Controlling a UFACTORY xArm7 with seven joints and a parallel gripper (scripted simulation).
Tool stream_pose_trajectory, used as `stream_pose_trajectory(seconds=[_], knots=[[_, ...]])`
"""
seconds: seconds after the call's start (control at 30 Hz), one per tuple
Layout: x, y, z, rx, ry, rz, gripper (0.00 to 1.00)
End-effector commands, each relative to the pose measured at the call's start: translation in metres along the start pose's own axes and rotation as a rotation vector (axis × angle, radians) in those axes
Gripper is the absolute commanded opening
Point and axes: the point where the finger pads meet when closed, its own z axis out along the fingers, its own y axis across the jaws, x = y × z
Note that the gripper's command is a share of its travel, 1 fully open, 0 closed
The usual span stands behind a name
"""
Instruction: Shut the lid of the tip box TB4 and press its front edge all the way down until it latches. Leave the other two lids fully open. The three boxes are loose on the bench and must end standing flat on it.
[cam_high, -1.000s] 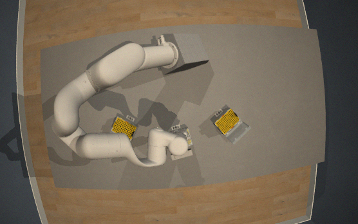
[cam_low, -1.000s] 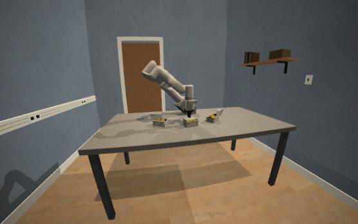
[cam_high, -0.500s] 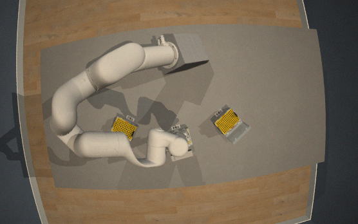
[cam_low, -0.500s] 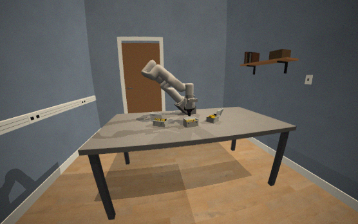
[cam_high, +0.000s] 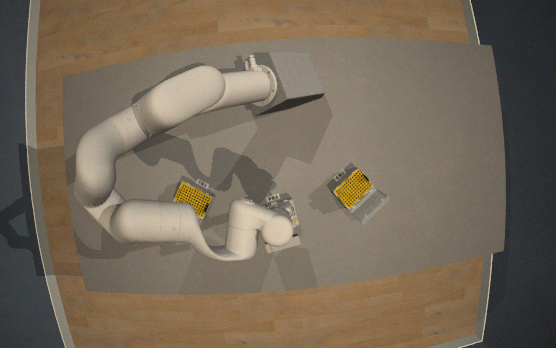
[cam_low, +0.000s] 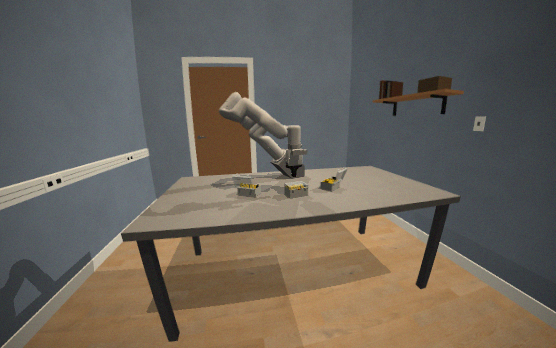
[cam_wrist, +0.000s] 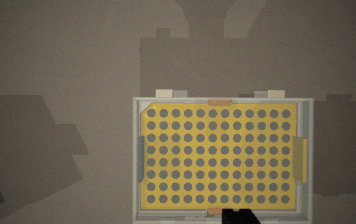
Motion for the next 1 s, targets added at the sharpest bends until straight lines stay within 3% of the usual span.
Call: stream_pose_trajectory(seconds=[0.0, 0.97], knots=[[0.0013, -0.0006, -0.0105, 0.001, 0.004, 0.000, 0.00], [0.0012, -0.0006, -0.0130, 0.001, 0.004, 0.000, 0.00]])
